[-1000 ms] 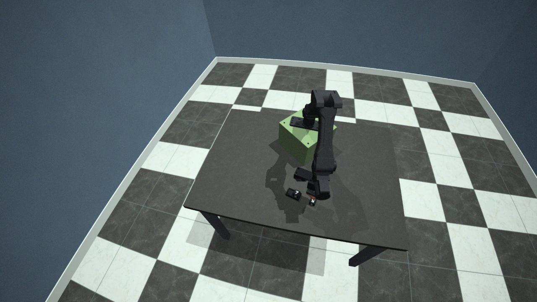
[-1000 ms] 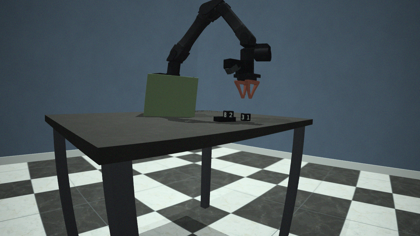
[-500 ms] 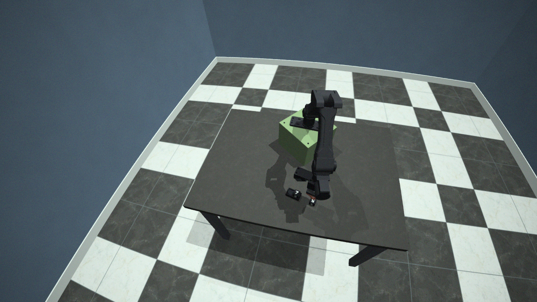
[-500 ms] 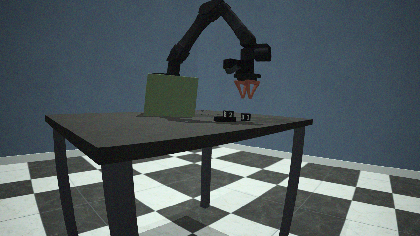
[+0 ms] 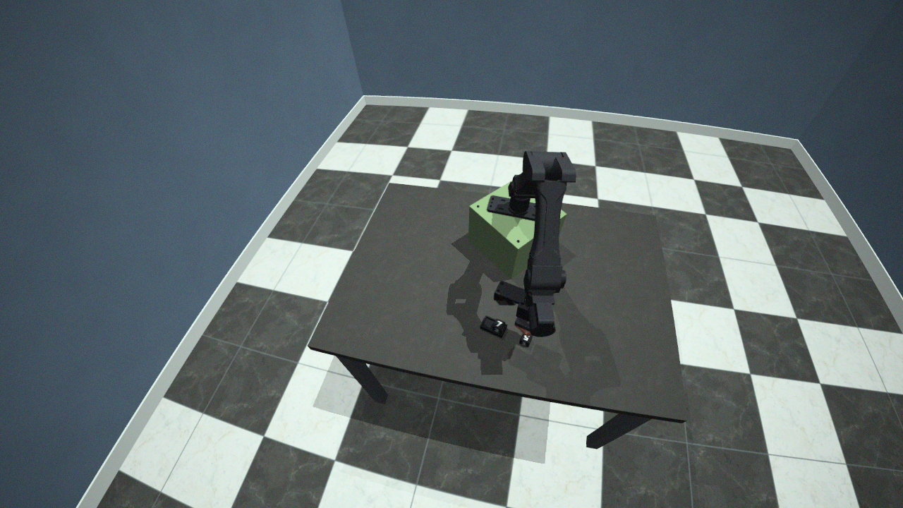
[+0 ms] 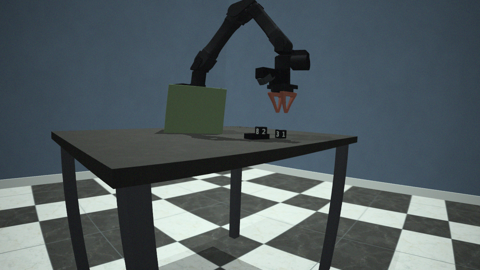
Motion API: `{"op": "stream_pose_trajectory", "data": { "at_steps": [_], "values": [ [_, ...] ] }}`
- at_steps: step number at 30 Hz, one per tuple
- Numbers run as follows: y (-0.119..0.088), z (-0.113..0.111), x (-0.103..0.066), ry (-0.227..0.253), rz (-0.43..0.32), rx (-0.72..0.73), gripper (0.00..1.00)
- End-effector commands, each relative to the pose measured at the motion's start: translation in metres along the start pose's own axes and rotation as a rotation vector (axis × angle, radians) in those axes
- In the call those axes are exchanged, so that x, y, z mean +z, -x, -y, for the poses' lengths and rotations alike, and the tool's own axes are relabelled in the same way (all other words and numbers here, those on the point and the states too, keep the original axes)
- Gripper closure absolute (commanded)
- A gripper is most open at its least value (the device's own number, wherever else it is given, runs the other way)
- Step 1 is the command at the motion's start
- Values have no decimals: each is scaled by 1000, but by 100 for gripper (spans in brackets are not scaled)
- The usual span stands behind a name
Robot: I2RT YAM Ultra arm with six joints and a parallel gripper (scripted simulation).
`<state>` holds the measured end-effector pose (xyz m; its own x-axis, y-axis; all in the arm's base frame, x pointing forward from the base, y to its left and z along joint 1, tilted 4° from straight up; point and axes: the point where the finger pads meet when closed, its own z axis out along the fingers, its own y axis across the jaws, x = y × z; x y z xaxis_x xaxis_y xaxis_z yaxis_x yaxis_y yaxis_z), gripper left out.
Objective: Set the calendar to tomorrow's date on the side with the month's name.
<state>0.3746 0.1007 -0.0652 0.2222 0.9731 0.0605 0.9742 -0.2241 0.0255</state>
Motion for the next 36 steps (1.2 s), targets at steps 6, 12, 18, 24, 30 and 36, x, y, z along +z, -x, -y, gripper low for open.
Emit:
{"op": "stream_pose_trajectory", "data": {
  "at_steps": [6, 12, 18, 24, 30, 36],
  "values": [
    [-1, -3, -1, 10, -4, 2, 55],
    [-1, -3, 2, 10, -3, 2, 55],
    [-1, -3, 10, 10, -3, 2, 55],
    [-1, -3, 17, 10, -3, 2, 55],
    [-1, -2, 25, 10, -3, 2, 55],
    [-2, -2, 34, 10, -3, 2, 55]
  ]
}}
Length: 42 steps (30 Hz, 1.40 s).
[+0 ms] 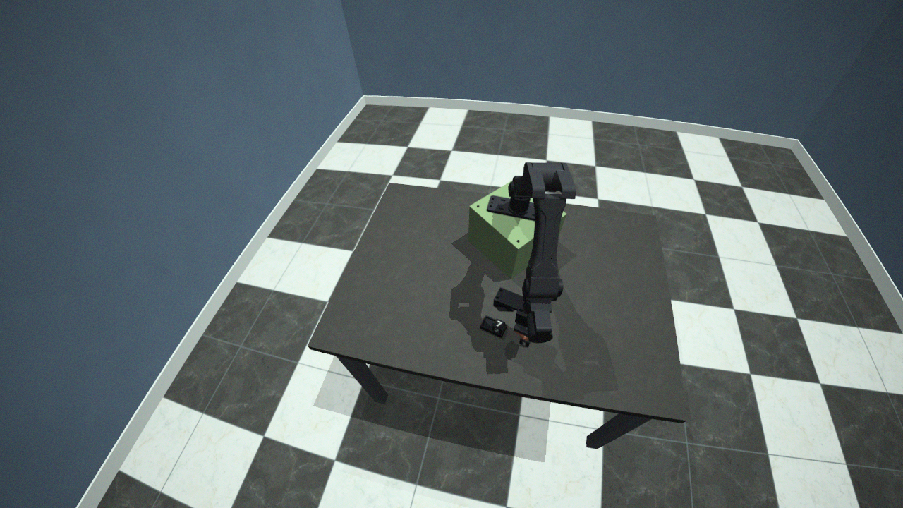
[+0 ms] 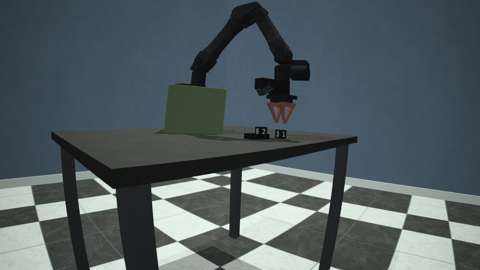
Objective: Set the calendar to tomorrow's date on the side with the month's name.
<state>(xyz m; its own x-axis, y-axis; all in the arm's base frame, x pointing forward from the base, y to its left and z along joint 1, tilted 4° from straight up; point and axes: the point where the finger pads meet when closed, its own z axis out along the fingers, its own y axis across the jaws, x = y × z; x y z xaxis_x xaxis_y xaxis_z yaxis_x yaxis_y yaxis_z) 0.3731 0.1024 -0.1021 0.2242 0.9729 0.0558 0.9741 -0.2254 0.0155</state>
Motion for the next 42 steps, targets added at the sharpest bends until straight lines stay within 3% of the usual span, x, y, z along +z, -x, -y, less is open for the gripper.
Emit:
{"op": "stream_pose_trajectory", "data": {
  "at_steps": [1, 17, 42],
  "values": [
    [-2, -5, -1, 20, -8, 0, 55],
    [-3, -5, 11, 20, -8, 0, 55],
    [-3, -5, 12, 20, -8, 0, 55]
  ]
}}
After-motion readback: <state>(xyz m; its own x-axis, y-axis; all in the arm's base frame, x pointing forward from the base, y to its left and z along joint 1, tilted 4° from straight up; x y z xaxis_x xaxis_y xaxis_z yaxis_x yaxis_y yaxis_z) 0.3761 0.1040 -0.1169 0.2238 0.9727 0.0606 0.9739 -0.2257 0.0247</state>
